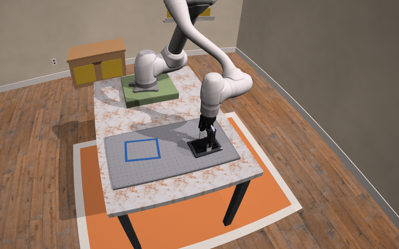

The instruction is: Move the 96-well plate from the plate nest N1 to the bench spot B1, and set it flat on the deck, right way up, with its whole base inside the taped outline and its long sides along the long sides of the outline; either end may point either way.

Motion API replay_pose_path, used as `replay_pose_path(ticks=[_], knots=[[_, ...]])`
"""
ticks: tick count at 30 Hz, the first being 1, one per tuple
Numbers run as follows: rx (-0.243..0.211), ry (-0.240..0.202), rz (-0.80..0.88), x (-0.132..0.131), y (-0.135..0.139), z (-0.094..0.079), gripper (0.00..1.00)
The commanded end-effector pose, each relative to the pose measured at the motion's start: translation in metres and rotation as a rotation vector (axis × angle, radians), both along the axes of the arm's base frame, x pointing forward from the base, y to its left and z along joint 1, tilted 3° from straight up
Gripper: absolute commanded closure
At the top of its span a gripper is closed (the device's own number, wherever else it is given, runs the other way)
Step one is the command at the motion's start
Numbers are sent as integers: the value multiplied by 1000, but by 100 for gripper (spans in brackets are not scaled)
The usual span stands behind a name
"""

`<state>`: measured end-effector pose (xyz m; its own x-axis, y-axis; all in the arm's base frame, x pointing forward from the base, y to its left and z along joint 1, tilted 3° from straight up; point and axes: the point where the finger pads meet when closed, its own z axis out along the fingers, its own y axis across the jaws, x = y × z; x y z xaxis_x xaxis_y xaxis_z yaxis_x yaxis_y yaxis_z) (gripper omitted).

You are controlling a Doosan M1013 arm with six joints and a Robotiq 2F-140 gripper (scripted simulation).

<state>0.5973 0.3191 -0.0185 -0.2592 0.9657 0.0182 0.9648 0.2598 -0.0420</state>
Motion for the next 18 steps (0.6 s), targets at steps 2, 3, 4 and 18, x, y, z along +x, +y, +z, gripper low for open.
replay_pose_path(ticks=[2, 3, 4, 18], knots=[[0, 0, 0, 0, 0, 0, 100], [0, 0, 0, 0, 0, 0, 100], [0, 0, 0, 0, 0, 0, 100], [0, 0, 0, 1, 0, 18, 100]])
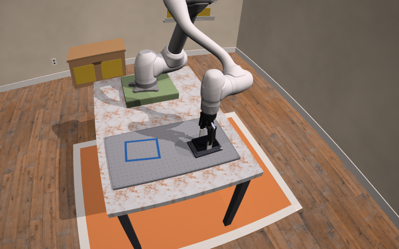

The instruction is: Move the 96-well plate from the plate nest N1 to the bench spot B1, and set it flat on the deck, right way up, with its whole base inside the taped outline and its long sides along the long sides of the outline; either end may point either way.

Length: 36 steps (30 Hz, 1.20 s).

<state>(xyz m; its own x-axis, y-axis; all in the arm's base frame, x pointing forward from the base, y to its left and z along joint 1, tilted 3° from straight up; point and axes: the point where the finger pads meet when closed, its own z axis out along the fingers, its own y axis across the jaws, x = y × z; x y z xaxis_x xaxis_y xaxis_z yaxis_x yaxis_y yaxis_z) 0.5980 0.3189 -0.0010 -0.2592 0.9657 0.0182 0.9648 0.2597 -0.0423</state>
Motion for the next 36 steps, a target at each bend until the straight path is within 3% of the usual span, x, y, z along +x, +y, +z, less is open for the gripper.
replay_pose_path(ticks=[1, 29, 36], knots=[[0, 0, 0, 0, 0, 2, 100], [0, 0, 0, 2, 0, 45, 100], [0, 0, 0, 2, 0, 45, 100]])
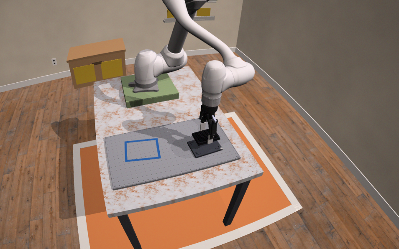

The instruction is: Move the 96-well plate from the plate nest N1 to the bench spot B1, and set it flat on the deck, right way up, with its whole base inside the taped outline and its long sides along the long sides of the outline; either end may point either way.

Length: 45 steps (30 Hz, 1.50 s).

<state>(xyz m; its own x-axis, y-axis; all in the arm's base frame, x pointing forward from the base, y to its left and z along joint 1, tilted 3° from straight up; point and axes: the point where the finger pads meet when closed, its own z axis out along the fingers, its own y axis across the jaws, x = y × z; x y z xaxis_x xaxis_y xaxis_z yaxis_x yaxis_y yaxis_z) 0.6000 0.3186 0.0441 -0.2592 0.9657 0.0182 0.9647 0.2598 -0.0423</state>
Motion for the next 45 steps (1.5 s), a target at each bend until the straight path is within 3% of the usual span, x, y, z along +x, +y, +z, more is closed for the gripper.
replay_pose_path(ticks=[1, 15, 19, 45], knots=[[0, 0, 0, 0, 0, 0, 100], [-3, 0, -67, 0, -7, 0, 100], [-9, 1, -200, -1, -20, -1, 100], [-9, 1, -200, -3, -100, -4, 100]])
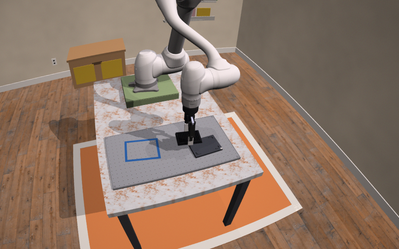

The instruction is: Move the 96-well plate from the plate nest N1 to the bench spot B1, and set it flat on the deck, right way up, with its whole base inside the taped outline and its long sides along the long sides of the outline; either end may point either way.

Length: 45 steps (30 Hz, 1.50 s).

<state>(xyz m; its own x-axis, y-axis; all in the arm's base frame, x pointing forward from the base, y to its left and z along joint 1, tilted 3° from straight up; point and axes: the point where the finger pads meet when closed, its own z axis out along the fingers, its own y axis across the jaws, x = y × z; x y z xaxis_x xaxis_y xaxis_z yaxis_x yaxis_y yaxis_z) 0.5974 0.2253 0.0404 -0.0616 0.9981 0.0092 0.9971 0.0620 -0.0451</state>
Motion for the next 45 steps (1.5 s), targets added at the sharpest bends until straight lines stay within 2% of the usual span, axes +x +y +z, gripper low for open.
replay_pose_path(ticks=[1, 45], knots=[[0, 0, 0, 0, -10, 0, 100], [0, 0, 0, -4, -136, -5, 100]])
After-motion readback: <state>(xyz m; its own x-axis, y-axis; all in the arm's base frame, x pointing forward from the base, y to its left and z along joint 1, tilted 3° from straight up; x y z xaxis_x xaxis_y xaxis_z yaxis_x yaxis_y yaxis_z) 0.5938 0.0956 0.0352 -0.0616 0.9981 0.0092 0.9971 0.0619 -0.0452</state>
